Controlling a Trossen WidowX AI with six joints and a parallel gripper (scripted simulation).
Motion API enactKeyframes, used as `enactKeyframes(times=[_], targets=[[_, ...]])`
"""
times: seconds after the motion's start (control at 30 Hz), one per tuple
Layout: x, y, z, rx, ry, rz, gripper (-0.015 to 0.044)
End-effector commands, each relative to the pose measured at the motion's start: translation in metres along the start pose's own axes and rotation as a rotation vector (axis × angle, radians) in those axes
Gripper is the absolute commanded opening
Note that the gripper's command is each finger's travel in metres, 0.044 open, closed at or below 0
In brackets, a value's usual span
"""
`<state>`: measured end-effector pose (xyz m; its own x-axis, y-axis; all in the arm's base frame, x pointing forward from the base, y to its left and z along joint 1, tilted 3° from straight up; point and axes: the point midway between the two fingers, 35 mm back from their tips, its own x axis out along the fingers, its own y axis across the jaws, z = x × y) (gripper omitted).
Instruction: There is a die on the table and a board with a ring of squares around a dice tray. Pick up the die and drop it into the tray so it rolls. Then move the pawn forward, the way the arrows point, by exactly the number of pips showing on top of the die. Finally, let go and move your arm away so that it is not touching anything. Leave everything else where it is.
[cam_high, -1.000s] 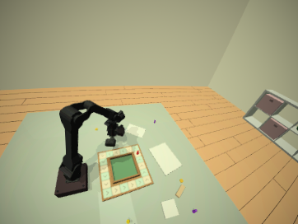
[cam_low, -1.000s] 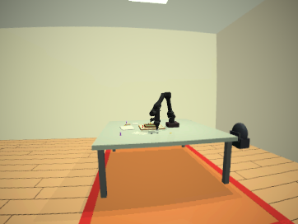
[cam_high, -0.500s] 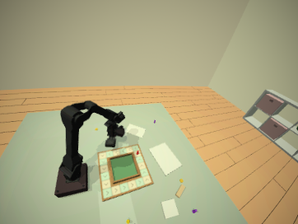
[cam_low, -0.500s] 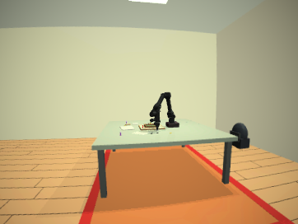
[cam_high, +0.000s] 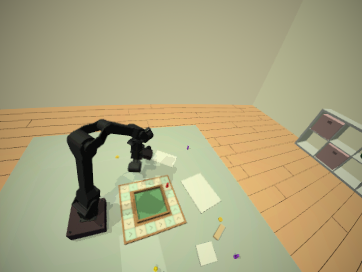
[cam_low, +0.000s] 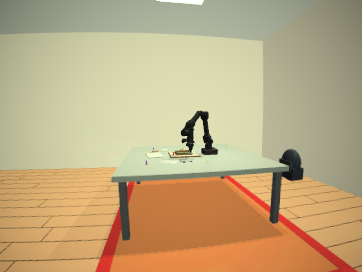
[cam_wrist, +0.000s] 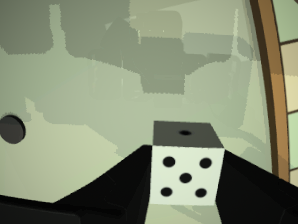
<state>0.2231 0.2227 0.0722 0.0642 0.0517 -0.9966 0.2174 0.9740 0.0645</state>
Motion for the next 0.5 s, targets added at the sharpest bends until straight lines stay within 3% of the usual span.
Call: enactKeyframes(times=[0.0,0.2,0.47], targets=[[-0.033,-0.002,0.001,-0.003,-0.003,0.01,0.0],[-0.07,-0.009,-0.001,-0.003,-0.002,0.009,0.0],[-0.069,-0.014,0.005,-0.013,-0.002,0.008,0.0]])
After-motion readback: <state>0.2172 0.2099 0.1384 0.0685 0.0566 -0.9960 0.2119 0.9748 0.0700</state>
